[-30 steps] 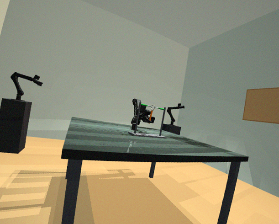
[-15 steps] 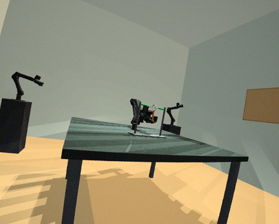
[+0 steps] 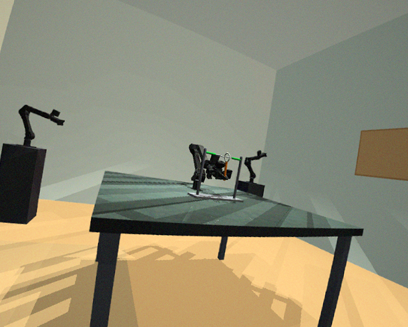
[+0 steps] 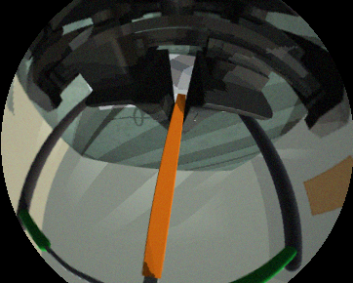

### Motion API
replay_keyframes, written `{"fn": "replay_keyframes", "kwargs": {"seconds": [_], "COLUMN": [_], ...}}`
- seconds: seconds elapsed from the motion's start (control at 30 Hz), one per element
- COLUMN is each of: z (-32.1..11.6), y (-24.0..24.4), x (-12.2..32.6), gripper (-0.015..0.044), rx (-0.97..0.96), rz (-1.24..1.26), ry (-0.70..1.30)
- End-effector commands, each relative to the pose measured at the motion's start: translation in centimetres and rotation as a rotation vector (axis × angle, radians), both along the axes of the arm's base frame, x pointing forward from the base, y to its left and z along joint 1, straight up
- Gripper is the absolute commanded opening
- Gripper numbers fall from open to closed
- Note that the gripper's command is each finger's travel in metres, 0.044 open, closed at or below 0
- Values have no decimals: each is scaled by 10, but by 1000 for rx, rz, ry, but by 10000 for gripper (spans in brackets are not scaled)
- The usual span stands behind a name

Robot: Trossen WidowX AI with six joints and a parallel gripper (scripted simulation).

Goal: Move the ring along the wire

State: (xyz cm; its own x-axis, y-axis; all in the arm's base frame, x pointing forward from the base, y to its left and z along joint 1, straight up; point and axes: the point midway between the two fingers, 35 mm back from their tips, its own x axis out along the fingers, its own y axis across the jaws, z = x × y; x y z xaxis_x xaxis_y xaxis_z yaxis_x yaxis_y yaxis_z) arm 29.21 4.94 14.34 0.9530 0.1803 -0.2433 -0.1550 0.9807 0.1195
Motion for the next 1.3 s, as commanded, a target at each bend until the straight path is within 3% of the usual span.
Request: {"fn": "replay_keyframes", "kwargs": {"seconds": [0.0, 1.27], "z": [1, 1], "y": [1, 27], "x": [0, -2], "gripper": [-150, -150], "rx": [-19, -116], "rz": [2, 60], "ry": [-5, -21]}}
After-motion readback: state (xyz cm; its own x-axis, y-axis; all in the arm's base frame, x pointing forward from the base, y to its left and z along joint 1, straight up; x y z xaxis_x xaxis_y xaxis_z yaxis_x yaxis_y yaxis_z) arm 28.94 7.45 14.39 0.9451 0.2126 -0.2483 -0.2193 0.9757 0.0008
